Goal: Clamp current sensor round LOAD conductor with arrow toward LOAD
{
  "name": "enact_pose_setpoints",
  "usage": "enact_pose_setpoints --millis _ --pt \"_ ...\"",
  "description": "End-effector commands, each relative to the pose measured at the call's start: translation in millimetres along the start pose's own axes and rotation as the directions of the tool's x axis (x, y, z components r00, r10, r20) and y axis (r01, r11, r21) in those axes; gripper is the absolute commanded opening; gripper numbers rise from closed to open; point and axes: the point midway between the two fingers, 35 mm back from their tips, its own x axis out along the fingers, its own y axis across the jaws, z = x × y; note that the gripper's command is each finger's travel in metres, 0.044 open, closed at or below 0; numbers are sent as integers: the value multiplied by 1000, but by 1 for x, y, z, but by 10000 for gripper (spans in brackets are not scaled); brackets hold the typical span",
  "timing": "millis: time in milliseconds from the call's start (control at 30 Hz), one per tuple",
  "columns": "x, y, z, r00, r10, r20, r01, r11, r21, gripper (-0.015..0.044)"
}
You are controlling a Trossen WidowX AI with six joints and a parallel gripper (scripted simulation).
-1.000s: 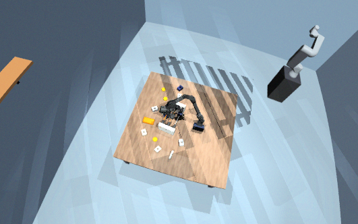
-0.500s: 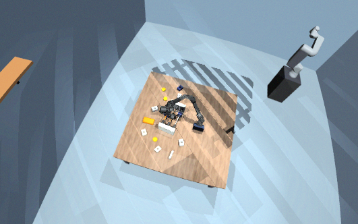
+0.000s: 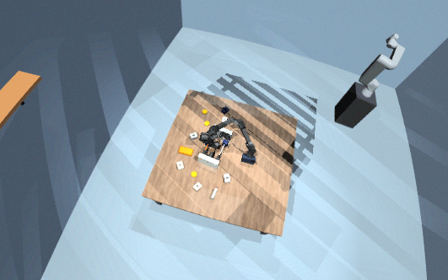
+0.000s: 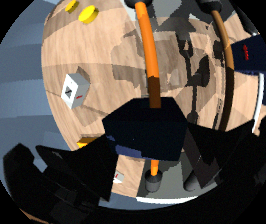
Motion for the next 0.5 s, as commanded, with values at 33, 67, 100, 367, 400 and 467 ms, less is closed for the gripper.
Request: enact_pose_setpoints --millis 33,67,100,367,400,467 --pt "0 0 0 1000 1 1 -1 1000 0 233" --pt "0 0 0 1000 1 1 -1 1000 0 226" --pt "0 0 0 1000 2 1 -2 1000 0 200" --pt "-1 0 -1 1000 4 -1 -4 1000 0 0" --pt "-1 0 -1 1000 4 -1 -4 1000 0 0" --pt "-1 0 -1 1000 4 -1 -4 1000 0 0"
